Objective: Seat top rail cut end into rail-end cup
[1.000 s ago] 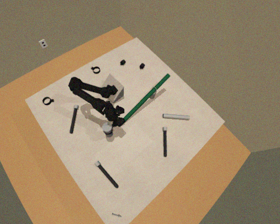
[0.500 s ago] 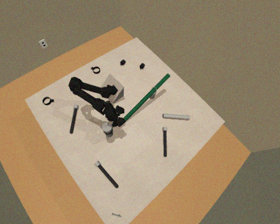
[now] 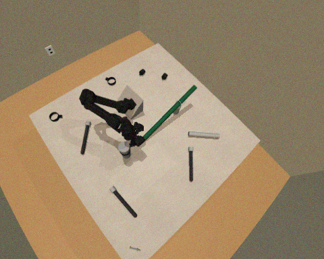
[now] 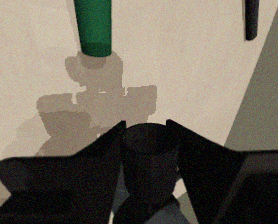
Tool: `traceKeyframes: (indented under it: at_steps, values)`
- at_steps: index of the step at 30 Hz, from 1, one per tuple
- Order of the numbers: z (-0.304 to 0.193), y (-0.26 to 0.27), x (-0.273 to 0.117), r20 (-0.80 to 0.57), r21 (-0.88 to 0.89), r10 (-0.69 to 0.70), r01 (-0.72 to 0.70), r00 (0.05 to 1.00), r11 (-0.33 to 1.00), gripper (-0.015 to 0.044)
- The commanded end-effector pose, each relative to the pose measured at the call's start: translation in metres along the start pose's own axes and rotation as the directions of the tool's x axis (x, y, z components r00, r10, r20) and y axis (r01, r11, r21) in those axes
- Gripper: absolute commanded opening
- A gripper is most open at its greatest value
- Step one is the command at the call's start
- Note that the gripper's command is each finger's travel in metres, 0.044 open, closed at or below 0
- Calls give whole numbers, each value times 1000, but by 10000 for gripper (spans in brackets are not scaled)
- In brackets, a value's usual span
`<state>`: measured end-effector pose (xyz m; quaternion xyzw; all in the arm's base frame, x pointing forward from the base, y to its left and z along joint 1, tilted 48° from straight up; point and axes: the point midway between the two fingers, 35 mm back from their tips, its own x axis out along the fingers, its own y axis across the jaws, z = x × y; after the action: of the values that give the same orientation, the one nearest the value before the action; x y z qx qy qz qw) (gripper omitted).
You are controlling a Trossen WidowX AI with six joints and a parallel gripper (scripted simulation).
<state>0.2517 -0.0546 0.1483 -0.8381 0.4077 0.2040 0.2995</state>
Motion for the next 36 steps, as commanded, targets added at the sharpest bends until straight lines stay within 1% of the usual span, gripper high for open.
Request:
traceKeyframes:
  at_steps: [1,8,14,30,36]
  values:
    - [0,0,0,0,1,0,0,1000,1000,105]
    - [1,-1,-1,1,1,1,-1,1000,1000,289]
    - [11,-5,-7,10,6,7,-7,1000,1000,440]
    - [40,-20,-33,-1,9,3,-3,1000,1000,440]
    - [42,-17,-31,6,8,9,-9,1000,1000,440]
